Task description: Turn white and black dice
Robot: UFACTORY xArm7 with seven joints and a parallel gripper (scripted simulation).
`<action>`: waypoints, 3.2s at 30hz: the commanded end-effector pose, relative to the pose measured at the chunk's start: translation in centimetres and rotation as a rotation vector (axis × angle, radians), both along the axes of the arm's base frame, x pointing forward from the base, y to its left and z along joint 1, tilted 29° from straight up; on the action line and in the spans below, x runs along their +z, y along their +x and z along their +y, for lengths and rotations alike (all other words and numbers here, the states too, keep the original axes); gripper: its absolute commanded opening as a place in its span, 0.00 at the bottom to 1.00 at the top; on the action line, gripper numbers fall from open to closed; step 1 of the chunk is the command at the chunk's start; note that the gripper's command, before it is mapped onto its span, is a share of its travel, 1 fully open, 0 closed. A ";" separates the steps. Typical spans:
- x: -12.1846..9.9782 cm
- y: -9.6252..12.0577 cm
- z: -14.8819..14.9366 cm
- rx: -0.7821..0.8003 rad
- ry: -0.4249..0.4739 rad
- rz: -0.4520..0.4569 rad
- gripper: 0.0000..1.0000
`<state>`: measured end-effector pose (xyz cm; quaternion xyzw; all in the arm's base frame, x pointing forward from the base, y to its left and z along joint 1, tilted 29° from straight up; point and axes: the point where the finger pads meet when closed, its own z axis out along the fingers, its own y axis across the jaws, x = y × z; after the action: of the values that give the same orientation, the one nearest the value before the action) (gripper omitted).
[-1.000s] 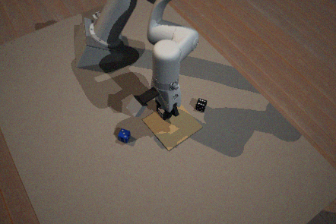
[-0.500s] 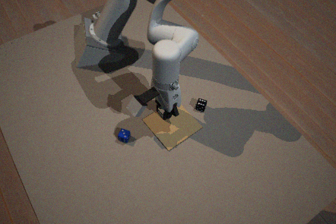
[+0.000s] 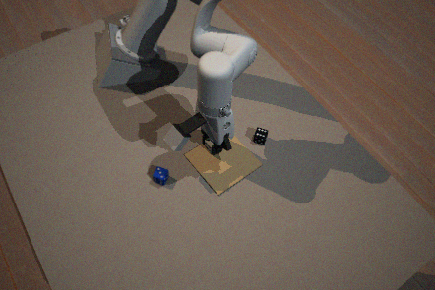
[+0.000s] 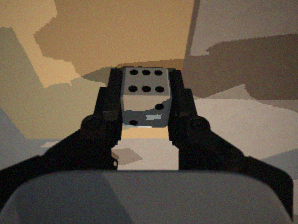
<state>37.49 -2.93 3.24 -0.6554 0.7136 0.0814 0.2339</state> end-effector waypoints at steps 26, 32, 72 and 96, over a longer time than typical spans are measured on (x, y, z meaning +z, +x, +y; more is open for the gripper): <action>1.0 -0.2 -0.6 -0.002 -0.001 -0.002 0.47; 2.5 -0.6 -1.3 -0.002 -0.001 -0.002 0.47; 8.0 -2.0 -3.9 -0.002 -0.001 -0.002 1.00; 9.3 -0.7 -2.3 -0.417 0.108 0.189 1.00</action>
<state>36.36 -5.57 12.04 -0.5291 0.8099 0.1165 0.2251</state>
